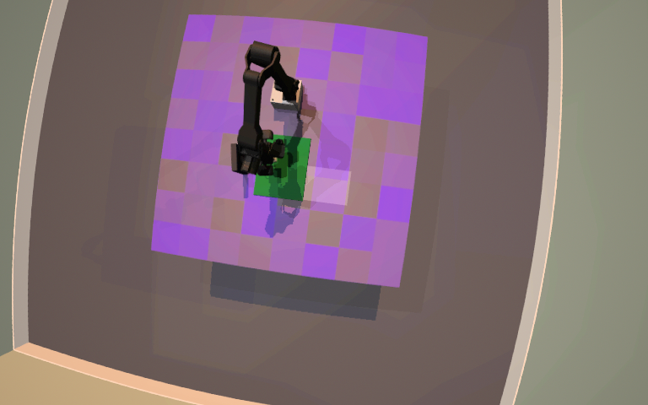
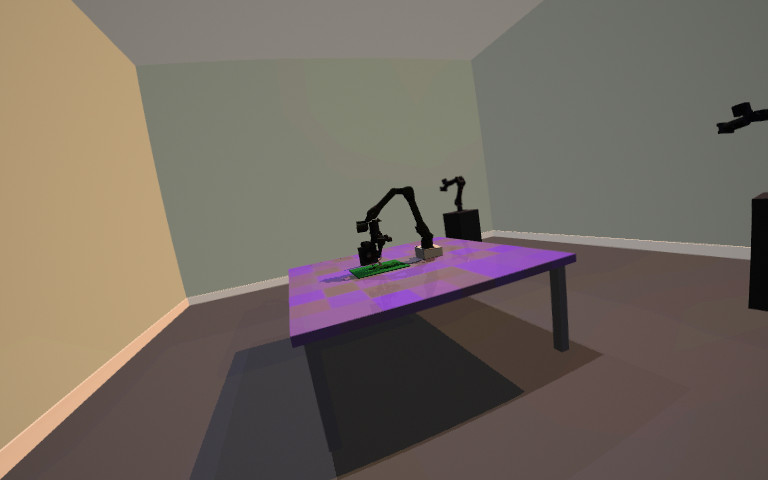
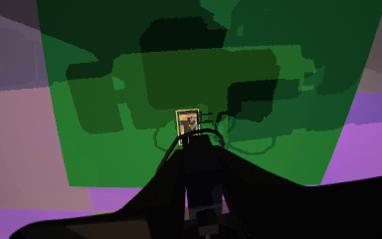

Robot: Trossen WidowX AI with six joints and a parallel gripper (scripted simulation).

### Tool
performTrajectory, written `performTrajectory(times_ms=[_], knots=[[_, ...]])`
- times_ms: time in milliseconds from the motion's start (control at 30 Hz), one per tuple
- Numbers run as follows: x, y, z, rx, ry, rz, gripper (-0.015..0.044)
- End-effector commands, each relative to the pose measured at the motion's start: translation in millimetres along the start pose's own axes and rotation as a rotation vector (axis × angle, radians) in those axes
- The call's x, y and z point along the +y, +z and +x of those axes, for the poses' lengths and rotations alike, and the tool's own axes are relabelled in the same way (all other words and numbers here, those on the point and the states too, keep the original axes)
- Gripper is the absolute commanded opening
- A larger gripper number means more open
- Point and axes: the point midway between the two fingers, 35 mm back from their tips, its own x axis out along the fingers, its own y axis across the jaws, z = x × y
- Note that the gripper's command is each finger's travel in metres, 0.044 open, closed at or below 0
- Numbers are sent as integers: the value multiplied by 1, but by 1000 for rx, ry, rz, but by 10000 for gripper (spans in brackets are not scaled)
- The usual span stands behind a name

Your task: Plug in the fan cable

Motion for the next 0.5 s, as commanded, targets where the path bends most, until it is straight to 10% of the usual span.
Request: performTrajectory(times_ms=[0,467], knots=[[2,1,1,1,4,6,0],[3,2,23,1,4,14,0]])
